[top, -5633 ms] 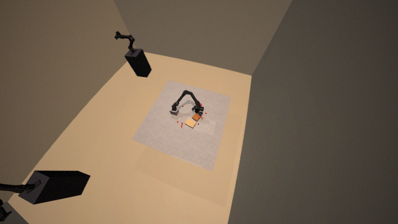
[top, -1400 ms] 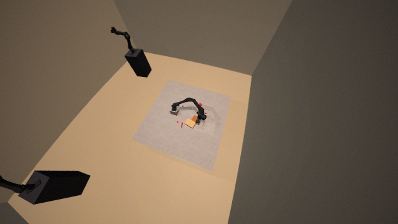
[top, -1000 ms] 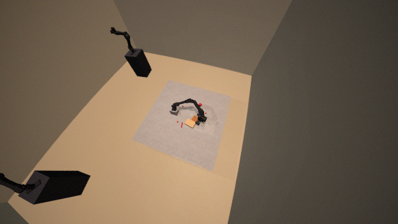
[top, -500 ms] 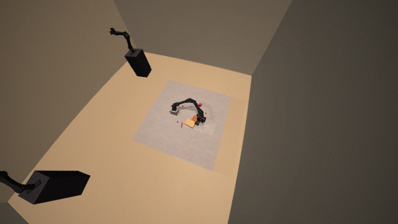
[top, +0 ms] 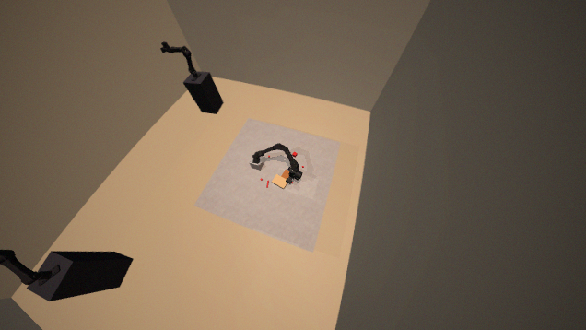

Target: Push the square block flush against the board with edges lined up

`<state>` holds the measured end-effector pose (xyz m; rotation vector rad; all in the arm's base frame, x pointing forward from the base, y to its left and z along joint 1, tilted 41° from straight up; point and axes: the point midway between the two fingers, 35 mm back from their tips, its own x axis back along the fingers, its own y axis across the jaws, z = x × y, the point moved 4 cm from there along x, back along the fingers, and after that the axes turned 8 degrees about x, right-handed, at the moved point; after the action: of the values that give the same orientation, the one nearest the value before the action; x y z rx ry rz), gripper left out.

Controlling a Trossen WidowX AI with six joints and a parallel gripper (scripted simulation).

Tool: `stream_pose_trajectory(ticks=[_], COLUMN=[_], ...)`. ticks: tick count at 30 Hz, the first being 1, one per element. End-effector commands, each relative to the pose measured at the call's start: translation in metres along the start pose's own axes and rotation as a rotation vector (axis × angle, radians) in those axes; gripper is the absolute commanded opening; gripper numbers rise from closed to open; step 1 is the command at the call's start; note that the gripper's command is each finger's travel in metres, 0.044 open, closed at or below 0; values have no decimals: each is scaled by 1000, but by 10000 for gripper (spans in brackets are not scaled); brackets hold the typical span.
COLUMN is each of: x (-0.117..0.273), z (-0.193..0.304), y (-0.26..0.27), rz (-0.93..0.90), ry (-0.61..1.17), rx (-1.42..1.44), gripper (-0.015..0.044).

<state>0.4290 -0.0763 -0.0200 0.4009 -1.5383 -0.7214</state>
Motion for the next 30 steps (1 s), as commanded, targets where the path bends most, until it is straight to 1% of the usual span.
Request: stream_pose_trajectory(ticks=[1, 8, 30], x=[0, 0, 1], z=[4, 4, -32], y=[1, 1, -4], rz=[-3, -3, -3], ry=[0, 0, -1], rx=[-6, -6, -5], gripper=[0, 0, 0])
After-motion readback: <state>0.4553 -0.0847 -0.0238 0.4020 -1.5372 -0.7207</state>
